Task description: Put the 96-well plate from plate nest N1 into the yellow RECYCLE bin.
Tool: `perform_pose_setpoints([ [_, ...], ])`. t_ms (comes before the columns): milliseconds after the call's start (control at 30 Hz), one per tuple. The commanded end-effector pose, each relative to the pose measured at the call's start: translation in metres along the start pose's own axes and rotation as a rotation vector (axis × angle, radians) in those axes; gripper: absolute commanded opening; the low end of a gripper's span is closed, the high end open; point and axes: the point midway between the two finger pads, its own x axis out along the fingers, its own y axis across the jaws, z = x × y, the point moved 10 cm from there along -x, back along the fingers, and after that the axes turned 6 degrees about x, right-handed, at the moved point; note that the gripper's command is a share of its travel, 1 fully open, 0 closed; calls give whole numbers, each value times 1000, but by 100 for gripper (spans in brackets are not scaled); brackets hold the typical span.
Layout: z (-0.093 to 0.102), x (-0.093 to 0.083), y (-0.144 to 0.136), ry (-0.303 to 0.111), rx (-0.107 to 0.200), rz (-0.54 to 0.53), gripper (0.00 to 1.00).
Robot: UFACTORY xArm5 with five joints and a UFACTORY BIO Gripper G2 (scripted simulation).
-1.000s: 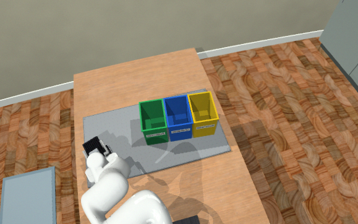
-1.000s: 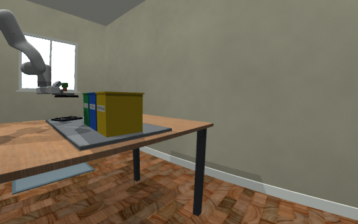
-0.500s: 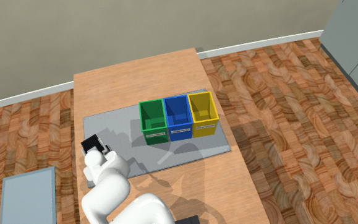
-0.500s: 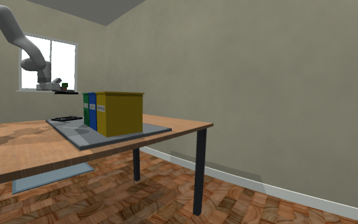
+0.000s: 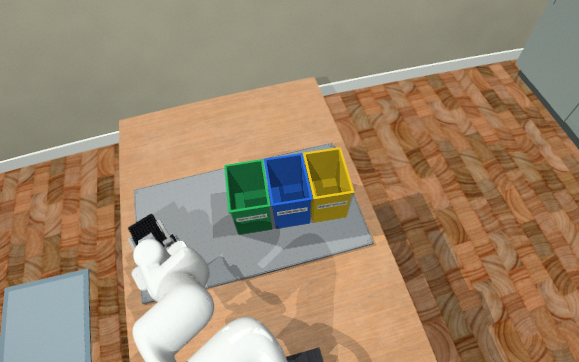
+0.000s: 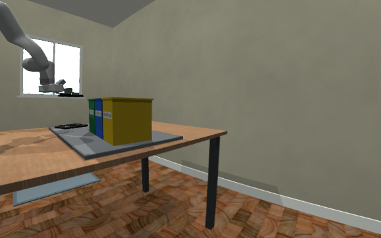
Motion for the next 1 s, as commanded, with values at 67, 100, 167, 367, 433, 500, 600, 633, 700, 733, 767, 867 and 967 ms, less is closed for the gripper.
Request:
perform_pose_setpoints([
  [67, 10, 1, 1, -3, 9, 0, 0],
  [100, 10, 1, 1, -3, 9, 0, 0],
  [167, 10, 1, 1, -3, 9, 0, 0],
  [367, 10, 1, 1, -3, 9, 0, 0],
  [433, 10, 1, 1, -3, 9, 0, 0],
  [500, 10, 0, 1, -9, 9, -66, 0],
  [600, 9, -1, 1, -19, 9, -166, 0],
  [633, 9, -1, 1, -19, 9, -166, 0],
  [700, 9, -1, 1, -23, 9, -199, 0],
  [733, 9, -1, 1, -26, 9, -232, 0],
  [767, 9, -1, 1, -29, 9, -265, 0],
  [867, 9, 0, 1, -39, 9, -365, 0],
  [967, 9, 1, 0, -49, 9, -459, 0],
])
